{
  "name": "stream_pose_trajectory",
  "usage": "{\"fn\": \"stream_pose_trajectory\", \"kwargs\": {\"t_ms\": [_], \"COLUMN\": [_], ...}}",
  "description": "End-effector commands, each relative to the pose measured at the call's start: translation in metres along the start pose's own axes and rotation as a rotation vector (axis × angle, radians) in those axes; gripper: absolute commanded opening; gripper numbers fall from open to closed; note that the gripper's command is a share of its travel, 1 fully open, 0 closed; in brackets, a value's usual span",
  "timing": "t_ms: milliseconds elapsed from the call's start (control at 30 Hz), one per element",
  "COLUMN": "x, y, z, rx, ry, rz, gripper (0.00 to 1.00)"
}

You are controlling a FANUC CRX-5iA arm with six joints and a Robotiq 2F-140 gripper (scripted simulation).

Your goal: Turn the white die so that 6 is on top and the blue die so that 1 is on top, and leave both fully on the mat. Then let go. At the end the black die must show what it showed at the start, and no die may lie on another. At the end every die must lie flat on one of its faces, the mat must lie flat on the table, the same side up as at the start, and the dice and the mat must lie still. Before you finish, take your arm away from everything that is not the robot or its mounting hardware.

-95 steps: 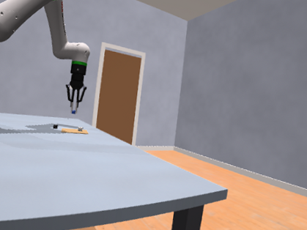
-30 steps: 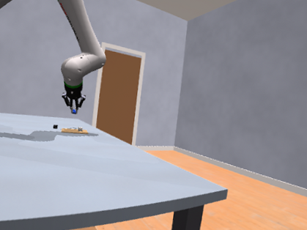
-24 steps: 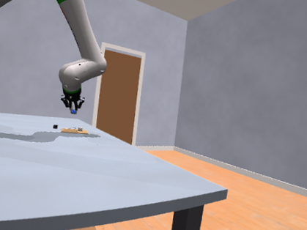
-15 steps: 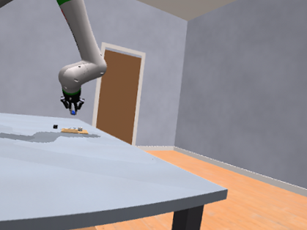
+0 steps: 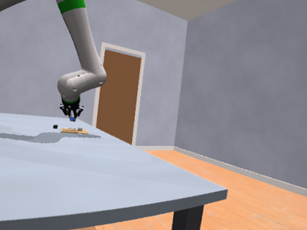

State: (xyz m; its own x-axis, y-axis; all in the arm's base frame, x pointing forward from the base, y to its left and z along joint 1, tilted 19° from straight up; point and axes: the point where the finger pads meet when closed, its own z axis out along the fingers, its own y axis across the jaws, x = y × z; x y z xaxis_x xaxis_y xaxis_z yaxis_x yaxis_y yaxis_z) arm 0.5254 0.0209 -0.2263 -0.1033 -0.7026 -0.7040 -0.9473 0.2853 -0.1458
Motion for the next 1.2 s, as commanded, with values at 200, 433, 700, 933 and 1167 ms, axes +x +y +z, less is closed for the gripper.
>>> {"fn": "stream_pose_trajectory", "kwargs": {"t_ms": [200,433,700,933,1167], "x": [0.024,0.026,0.026,0.026,0.026], "y": [0.0,0.0,0.0,0.0,0.0], "z": [0.013,0.014,0.014,0.014,0.014], "rx": [0.0,0.0,0.0,0.0,0.0], "ry": [-0.001,-0.001,-0.001,-0.001,-0.001], "rz": [0.0,0.0,0.0,0.0,0.0], "gripper": [0.09,0.09,0.09,0.09,0.09]}}
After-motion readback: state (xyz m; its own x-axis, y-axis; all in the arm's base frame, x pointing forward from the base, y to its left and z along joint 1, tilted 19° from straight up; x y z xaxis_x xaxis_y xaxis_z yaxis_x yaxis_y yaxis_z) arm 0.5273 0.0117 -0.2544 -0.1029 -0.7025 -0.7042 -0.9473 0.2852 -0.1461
